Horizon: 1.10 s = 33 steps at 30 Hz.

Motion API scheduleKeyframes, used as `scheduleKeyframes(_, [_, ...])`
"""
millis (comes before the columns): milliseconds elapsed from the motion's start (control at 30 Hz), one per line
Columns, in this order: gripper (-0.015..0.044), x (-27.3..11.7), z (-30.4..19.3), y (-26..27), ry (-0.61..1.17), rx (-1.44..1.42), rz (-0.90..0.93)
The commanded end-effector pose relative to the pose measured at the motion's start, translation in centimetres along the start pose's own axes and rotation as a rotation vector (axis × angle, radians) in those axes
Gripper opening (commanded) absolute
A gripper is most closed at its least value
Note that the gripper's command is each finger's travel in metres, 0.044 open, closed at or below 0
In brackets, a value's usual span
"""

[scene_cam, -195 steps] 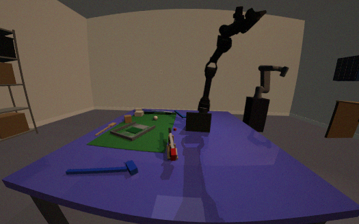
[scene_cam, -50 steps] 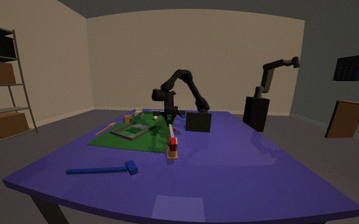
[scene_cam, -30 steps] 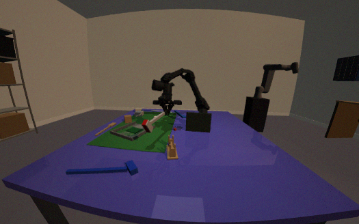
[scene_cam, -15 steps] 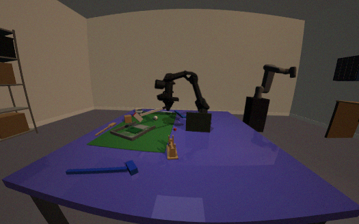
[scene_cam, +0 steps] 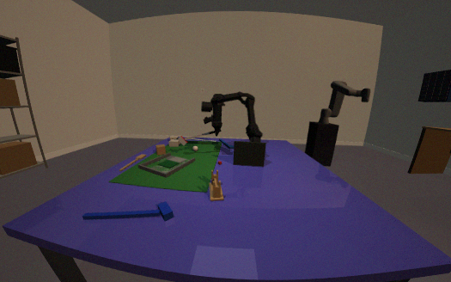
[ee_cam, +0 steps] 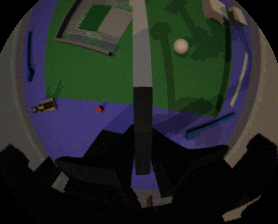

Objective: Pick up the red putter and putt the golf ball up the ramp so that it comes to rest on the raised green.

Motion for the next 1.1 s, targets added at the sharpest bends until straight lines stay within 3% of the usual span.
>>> scheduleKeyframes(0, [0.0, -0.3, -1.3, -1.8, -0.002, 0.138, -0.025])
scheduleKeyframes(300, [0.0, -0.4, -4.7, -5.5, 0.011, 0.471, -0.087])
scheduleKeyframes(1067, [0.0, 4.0, -4.9, -5.9, 0.011, 0.478, -0.089])
Point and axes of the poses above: the point midway between the two fingers, 35 mm back from their tips, its own x axis out along the fingers, its own y axis across the jaws, z = x × y, the point moved 8 cm from there along -x, back along the fingers, and after that the axes turned 4 degrees about -x, right-handed, at the moved point
